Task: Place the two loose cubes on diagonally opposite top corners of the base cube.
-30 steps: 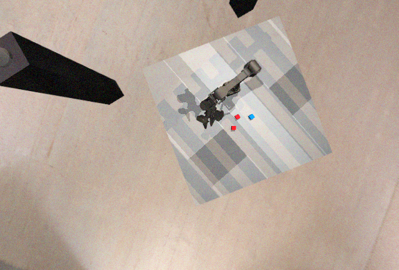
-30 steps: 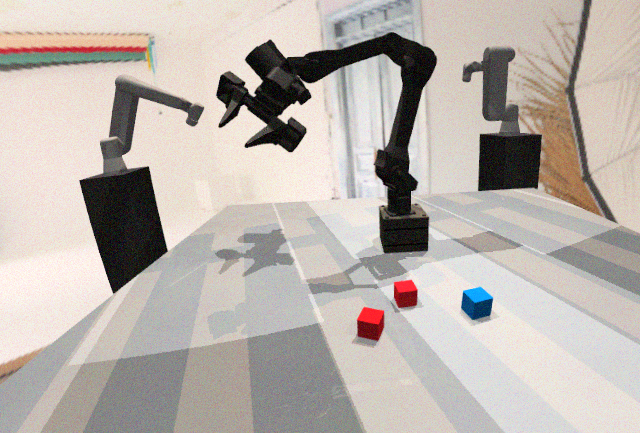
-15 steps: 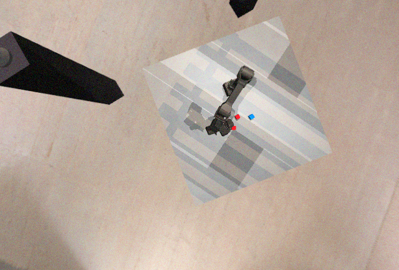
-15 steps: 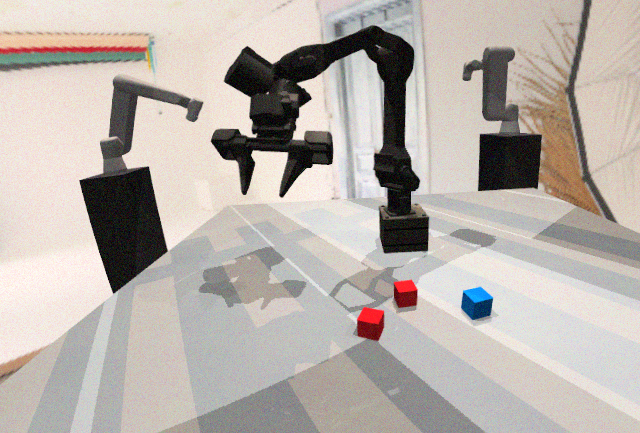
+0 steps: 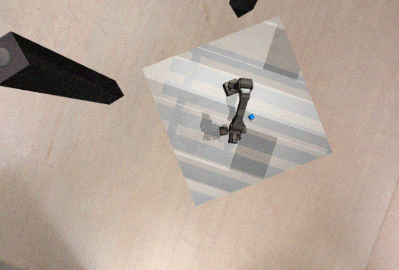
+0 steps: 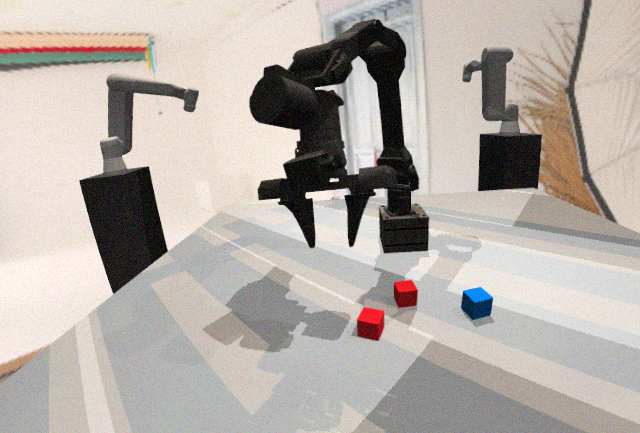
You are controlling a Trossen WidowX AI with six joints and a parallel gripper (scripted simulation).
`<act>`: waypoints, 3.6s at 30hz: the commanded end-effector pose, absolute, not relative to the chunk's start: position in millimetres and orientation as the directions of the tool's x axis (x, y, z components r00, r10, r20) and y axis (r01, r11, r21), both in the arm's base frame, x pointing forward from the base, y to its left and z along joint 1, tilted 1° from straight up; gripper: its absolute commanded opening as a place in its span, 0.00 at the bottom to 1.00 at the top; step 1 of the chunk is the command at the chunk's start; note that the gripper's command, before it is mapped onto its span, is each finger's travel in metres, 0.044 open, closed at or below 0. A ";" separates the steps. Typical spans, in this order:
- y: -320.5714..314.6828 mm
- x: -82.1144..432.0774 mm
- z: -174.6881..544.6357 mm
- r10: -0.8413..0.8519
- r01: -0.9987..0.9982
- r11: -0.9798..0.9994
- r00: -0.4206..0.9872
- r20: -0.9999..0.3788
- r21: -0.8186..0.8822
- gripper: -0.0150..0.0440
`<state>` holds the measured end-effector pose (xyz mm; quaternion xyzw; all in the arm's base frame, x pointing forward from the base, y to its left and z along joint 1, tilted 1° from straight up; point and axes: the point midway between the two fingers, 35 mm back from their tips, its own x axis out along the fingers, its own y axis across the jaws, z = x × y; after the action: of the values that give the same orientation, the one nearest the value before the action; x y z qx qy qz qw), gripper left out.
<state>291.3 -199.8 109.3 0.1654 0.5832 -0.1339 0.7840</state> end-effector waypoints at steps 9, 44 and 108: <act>-148.3 305.5 83.9 -0.009 0.503 0.864 0.036 -0.999 0.010 0.70; -149.2 309.0 -15.6 -0.009 0.503 0.864 0.036 -0.999 0.010 0.70; -123.8 311.3 79.9 -0.010 0.516 0.857 0.039 -0.999 0.012 0.43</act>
<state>309.7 -132.9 81.2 0.1901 0.6675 -0.1863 0.6954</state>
